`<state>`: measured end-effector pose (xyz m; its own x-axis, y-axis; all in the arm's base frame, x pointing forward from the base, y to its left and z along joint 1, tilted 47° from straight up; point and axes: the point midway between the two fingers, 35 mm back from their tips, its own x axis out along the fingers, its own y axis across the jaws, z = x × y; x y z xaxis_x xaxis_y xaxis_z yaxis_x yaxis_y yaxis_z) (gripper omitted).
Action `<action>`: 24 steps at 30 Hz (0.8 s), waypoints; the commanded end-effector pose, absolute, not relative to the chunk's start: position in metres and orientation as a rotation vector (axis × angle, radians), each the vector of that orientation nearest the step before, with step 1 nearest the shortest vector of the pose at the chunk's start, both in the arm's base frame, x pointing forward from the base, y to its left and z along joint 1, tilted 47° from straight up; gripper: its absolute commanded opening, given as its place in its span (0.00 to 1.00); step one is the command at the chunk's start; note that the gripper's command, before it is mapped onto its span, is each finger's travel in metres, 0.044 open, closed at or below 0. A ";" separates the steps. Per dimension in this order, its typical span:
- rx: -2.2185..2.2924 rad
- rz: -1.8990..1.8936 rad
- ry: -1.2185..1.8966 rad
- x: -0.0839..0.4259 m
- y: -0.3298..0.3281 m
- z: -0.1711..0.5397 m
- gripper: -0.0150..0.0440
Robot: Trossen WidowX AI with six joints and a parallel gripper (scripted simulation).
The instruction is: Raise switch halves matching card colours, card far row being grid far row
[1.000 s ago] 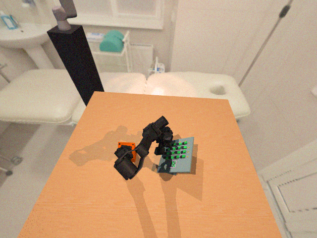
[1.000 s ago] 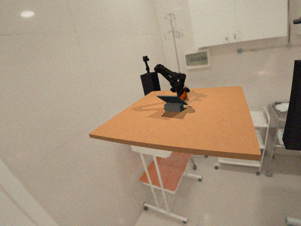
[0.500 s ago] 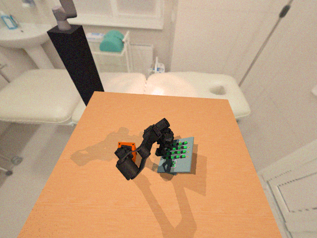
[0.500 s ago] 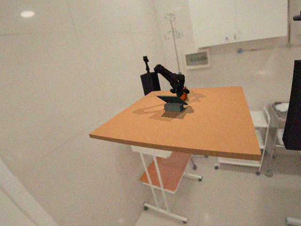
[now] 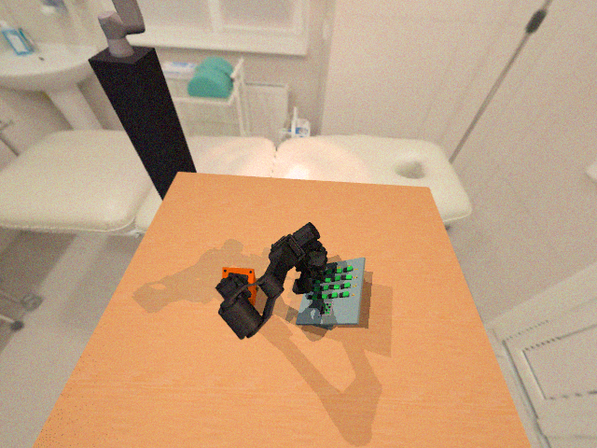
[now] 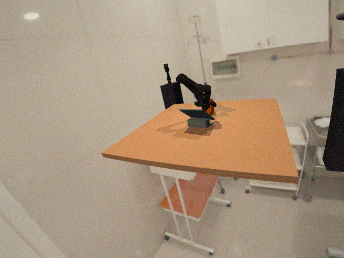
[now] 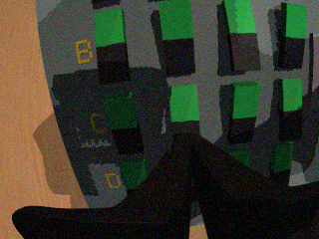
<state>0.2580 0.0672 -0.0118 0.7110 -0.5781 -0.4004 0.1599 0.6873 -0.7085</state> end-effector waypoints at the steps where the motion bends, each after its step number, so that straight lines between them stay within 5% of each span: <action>1: -0.699 -0.445 0.663 0.258 0.067 -0.013 0.25; 24: -0.700 -0.446 0.662 0.260 0.065 -0.014 0.25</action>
